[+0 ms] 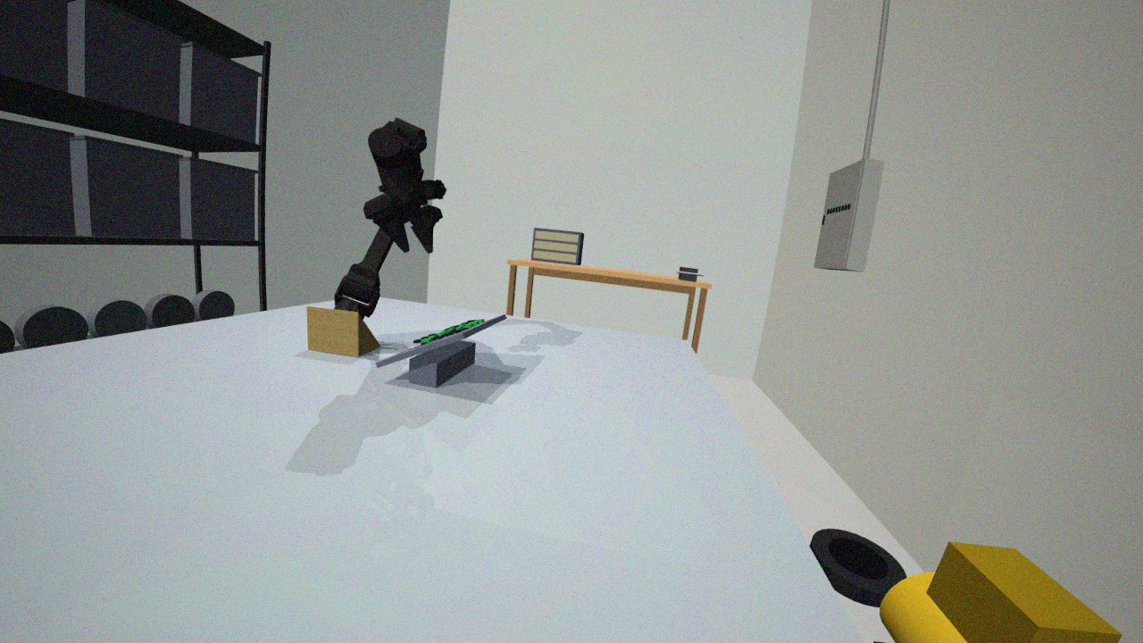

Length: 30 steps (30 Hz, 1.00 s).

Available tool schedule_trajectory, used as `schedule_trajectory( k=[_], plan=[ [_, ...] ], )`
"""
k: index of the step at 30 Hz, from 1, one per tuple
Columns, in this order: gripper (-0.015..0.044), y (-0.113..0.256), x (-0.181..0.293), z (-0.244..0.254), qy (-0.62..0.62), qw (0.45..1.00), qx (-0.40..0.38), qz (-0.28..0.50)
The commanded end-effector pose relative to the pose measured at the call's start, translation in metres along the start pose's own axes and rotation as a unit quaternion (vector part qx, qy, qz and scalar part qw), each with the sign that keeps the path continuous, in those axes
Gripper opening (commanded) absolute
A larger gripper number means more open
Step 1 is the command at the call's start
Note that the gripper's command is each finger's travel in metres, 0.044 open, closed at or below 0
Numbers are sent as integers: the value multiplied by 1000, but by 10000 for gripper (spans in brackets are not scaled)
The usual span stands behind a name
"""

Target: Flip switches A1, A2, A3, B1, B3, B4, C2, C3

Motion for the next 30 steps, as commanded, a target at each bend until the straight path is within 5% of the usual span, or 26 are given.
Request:
schedule_trajectory(
  k=[1, 9, 15, 30],
  plan=[
    [374, -2, -1, 0, 0, 1000, 1, 0],
    [164, -92, -41, 36, 7, 1000, -7, -10],
    [6, -100, -43, 41, 8, 1000, -11, -11],
    [0, -144, -43, 43, 8, 1000, -10, -24]
  ],
)
Point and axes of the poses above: the point midway between the two fingers, 35 mm back from their tips, its own y axis back along the fingers, its own z axis across the jaws, x = y × z, the point moved 1 cm from there along y, back along the fingers, and after that the axes turned 10 degrees about y, right-handed, at the moved point
